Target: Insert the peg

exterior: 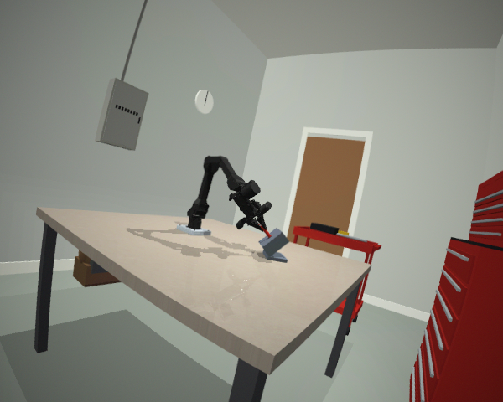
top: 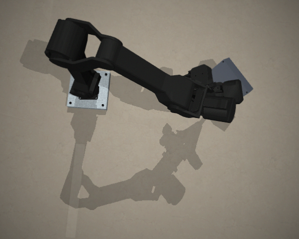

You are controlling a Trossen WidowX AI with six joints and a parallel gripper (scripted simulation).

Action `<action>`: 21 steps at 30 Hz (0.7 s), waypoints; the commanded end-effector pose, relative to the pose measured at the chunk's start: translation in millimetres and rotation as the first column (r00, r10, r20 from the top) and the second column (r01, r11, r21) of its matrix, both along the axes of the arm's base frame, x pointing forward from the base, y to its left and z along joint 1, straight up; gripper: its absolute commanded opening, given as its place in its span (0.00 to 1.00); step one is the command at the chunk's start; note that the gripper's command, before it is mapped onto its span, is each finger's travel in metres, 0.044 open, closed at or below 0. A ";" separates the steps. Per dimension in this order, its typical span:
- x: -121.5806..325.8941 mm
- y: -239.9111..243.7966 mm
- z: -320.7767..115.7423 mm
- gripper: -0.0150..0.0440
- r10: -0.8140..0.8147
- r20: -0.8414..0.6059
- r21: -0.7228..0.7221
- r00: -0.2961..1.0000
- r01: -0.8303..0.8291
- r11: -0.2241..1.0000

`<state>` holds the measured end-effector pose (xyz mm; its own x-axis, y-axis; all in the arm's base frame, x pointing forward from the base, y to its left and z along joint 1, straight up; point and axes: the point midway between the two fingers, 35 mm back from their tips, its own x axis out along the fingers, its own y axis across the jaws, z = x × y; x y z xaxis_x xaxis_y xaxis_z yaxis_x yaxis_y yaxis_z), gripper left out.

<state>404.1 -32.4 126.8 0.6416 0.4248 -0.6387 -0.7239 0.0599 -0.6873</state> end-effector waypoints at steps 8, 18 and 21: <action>4.1 2.1 -3.8 0.25 -0.003 -0.005 0.001 1.000 0.003 1.000; 7.6 4.7 -6.2 0.25 -0.003 -0.005 0.001 1.000 0.003 1.000; 8.6 5.5 -7.0 0.25 -0.003 -0.005 0.001 1.000 0.003 1.000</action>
